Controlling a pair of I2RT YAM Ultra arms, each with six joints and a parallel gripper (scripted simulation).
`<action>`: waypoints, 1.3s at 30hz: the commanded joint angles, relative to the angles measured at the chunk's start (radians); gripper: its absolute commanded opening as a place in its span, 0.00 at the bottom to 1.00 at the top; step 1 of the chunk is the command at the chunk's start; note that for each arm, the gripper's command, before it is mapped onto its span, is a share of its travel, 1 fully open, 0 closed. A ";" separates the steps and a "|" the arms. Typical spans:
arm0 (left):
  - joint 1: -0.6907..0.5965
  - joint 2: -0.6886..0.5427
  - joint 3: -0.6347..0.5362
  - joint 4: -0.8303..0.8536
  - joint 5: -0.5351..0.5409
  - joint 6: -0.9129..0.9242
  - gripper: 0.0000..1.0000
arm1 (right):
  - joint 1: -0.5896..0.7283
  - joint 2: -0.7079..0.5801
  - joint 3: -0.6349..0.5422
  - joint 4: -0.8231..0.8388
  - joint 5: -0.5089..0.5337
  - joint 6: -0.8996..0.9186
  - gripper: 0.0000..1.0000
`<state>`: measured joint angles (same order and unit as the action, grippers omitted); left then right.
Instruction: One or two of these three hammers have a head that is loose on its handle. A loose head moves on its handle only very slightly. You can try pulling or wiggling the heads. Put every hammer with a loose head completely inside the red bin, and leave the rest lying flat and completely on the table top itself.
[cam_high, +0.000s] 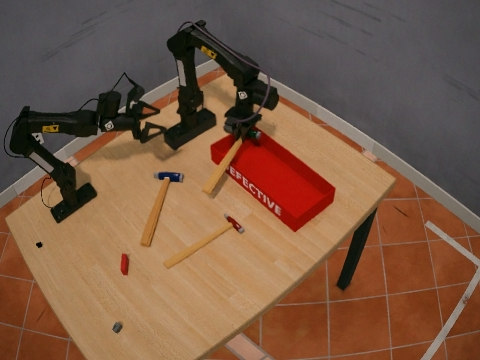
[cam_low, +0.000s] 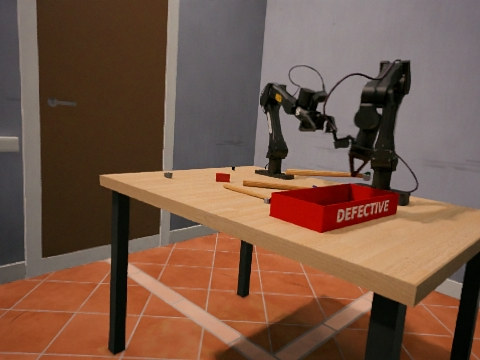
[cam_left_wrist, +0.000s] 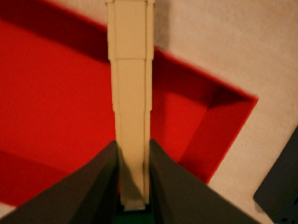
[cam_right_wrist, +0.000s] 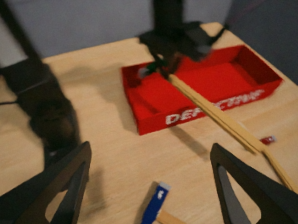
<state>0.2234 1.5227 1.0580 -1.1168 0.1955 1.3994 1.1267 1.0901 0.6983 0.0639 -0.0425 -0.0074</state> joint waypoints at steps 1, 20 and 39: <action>0.046 0.010 0.048 -0.030 0.017 0.080 0.10 | -0.030 0.031 -0.019 0.084 0.036 0.036 1.00; 0.076 -0.019 0.035 0.062 -0.011 -0.057 0.10 | -0.034 0.037 -0.020 0.075 0.027 0.027 1.00; 0.024 -0.129 -0.101 0.251 -0.065 -0.841 0.10 | -0.034 0.037 -0.020 0.075 0.027 0.027 1.00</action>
<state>0.2604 1.4376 0.9588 -0.9218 0.1379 0.7086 1.0992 1.1244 0.6891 0.1333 -0.0219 0.0128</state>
